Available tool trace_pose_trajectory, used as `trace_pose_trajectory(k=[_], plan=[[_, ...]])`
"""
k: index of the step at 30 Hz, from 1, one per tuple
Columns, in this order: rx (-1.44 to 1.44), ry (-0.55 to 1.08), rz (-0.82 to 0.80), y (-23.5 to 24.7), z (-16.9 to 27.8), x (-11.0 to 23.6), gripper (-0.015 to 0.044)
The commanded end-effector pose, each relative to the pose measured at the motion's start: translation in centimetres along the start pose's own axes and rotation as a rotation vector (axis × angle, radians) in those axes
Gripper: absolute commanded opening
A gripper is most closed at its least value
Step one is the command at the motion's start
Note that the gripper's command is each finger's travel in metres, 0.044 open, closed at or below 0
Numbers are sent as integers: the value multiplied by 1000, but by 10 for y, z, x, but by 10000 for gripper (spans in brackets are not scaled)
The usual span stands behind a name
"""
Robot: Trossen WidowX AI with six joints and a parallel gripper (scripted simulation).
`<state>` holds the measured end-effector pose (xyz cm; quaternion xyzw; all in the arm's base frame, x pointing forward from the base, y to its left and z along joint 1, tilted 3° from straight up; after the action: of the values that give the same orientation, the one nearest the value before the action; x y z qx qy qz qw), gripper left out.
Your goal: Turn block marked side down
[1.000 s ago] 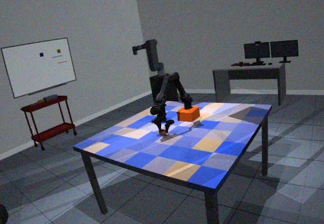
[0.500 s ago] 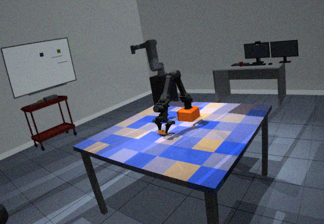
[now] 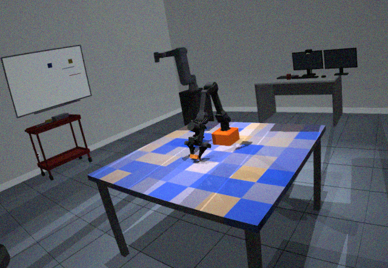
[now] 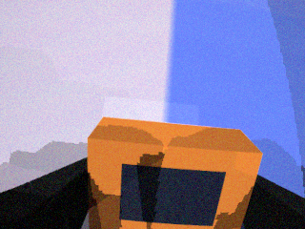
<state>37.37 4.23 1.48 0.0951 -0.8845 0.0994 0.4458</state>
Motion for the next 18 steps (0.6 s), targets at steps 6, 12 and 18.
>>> trace_pose_trajectory(k=[6,12,18], plan=[[-4,-68,12,0,-1,-4,0],[-4,-151,28,0,1,-18,0],[-4,-235,43,1,4,-28,0]])
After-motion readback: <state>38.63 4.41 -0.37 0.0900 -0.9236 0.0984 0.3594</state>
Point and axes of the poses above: the point midway between the two fingers, 35 mm back from their tips, its own x axis back along the fingers, its own y axis across the jaws, z = x × y, the point moved 2 cm from there along x, back along the fingers, and after that the axes turned 10 degrees about x, right-handed, at the moved point
